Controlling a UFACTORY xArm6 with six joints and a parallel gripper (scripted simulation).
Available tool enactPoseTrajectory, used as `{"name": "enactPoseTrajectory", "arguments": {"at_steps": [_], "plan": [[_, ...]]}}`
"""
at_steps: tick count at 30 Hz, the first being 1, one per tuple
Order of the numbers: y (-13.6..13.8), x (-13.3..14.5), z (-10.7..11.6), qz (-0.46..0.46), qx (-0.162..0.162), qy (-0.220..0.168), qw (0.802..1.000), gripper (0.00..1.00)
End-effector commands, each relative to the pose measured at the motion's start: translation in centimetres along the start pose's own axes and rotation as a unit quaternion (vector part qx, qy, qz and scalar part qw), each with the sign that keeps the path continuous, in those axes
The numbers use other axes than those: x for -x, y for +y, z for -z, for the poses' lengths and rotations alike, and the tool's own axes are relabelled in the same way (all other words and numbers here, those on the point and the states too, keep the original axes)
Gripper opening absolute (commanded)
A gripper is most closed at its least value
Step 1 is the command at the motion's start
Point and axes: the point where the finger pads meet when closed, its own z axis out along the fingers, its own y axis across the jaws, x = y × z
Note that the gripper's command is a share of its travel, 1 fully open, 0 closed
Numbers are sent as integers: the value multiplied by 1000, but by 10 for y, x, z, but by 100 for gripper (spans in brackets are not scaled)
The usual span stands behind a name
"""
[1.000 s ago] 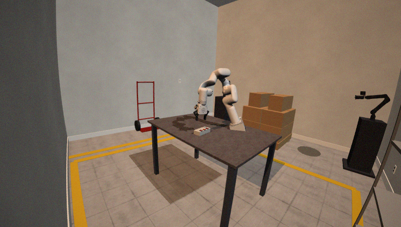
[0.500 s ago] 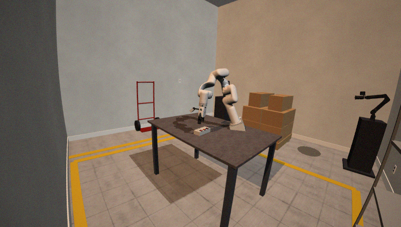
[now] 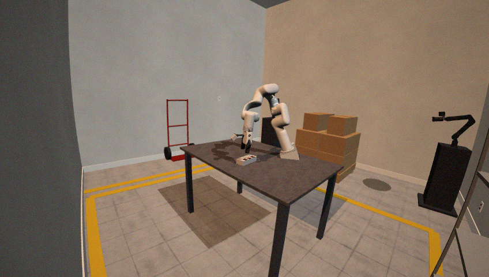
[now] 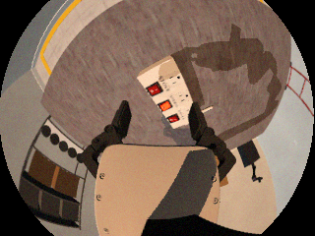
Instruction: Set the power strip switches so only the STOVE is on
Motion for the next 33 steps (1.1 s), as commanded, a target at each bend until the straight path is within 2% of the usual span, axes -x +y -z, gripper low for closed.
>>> {"name": "enactPoseTrajectory", "arguments": {"at_steps": [1,2,4,5,8,33], "plan": [[-1,-2,1,136,-20,-16,990,100],[-1,-2,1,159,-22,-17,987,0],[-1,-2,1,159,-22,-17,987,0],[-1,-2,1,222,-29,-25,974,0],[-1,-2,1,259,-37,-32,965,0],[-1,-2,1,259,-37,-32,965,0]]}}
